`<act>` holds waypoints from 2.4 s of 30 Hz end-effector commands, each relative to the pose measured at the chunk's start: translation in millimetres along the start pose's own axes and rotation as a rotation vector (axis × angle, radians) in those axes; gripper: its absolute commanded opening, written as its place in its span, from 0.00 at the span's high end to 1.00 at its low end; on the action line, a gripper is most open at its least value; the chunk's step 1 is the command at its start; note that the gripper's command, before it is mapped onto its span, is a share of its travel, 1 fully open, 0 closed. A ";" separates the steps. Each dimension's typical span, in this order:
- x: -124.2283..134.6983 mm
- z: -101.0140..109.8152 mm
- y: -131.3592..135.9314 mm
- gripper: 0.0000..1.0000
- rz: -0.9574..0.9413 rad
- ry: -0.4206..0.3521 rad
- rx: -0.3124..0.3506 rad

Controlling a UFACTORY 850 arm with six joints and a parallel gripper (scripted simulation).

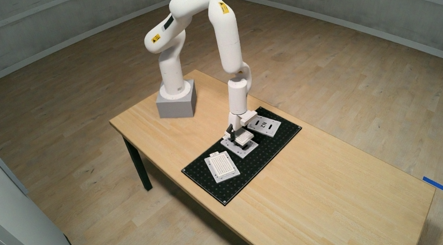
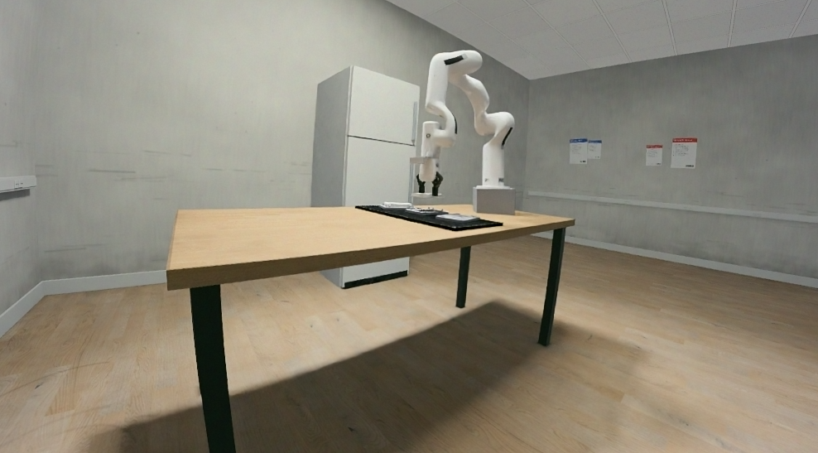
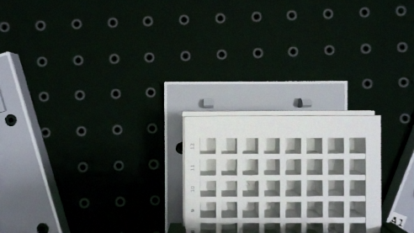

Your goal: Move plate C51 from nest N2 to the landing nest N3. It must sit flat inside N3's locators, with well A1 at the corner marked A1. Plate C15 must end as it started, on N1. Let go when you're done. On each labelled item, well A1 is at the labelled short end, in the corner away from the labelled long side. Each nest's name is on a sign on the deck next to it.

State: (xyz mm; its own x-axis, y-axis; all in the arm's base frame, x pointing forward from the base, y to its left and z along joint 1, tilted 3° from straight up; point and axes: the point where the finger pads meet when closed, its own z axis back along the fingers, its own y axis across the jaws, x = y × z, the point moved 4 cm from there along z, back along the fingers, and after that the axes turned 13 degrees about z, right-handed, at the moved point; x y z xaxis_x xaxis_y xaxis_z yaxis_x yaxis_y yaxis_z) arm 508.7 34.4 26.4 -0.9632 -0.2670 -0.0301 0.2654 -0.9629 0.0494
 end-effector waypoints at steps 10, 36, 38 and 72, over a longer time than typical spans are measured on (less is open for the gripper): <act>-0.8 -18.2 0.1 1.00 0.000 0.002 0.002; -0.8 -47.0 0.2 1.00 0.000 0.002 0.002; -0.8 -47.0 0.2 1.00 0.000 0.002 0.002; -0.8 -59.7 0.2 1.00 0.000 0.002 0.002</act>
State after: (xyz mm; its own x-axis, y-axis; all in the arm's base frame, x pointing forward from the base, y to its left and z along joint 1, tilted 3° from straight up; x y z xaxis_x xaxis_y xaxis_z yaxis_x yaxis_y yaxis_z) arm 511.6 32.0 -32.7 -0.9633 -0.2670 -0.0276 0.2656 -0.9629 0.0478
